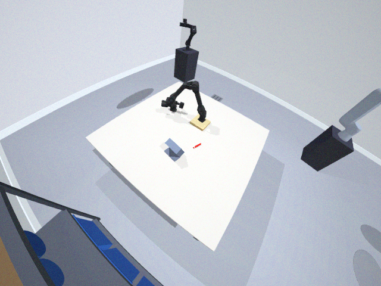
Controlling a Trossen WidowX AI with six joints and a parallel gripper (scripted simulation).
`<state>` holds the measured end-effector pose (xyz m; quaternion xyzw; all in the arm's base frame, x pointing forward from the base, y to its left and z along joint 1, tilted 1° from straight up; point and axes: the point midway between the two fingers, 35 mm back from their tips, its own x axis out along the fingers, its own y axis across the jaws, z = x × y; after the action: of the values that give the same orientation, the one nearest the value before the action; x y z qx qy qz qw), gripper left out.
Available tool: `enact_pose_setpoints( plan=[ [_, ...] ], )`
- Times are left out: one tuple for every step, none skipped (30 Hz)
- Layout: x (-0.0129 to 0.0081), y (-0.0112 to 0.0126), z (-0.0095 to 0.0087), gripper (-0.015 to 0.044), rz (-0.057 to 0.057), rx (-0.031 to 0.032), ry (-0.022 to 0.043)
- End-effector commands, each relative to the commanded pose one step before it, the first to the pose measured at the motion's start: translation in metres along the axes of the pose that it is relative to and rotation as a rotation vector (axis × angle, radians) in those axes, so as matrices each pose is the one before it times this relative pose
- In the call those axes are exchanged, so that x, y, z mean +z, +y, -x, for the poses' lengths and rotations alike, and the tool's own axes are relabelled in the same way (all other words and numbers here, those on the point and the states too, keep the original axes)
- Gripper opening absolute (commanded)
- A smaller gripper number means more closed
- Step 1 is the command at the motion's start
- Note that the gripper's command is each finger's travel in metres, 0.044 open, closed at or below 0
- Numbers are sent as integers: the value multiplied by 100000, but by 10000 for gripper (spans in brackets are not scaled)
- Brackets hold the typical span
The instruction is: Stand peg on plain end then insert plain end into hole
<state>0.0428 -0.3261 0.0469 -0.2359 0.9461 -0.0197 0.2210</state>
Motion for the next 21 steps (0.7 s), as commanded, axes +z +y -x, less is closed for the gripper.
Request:
enact_pose_setpoints(
  plan=[
    [74, -25, 121, 426, -226, -227, -477],
    [222, -70, 365, 440, -670, -666, -1434],
    [378, -104, 610, 440, -1086, -1062, -2403],
    [471, -105, 733, 440, -1258, -1196, -2909],
    [489, -83, 731, 440, -1206, -1105, -2928],
    [508, -106, 721, 440, -1425, -1132, -2717],
    [531, -193, 701, 440, -2011, -1334, -2205],
    [546, -180, 694, 440, -2036, -1277, -2174],
    [561, -154, 692, 440, -2002, -1191, -2209],
    [575, -127, 691, 440, -1968, -1103, -2240],
    [709, 84, 635, 440, -525, -1206, -2053],
    [570, 82, 501, 440, -398, -919, -1648],
    [428, 71, 371, 440, -286, -661, -1237],
    [288, 12, 282, 440, -535, -426, -955],
    [347, -12, 366, 440, -915, -484, -1246],
    [447, -2, 469, 440, -1159, -582, -1605],
    [550, 16, 570, 440, -1392, -651, -1967],
    [605, 42, 620, 440, -1493, -636, -2157],
    [611, 69, 617, 440, -1468, -558, -2168],
    [615, 95, 613, 440, -1441, -480, -2171],
    [680, 94, 707, 440, -1910, -404, -2499]
  ],
)
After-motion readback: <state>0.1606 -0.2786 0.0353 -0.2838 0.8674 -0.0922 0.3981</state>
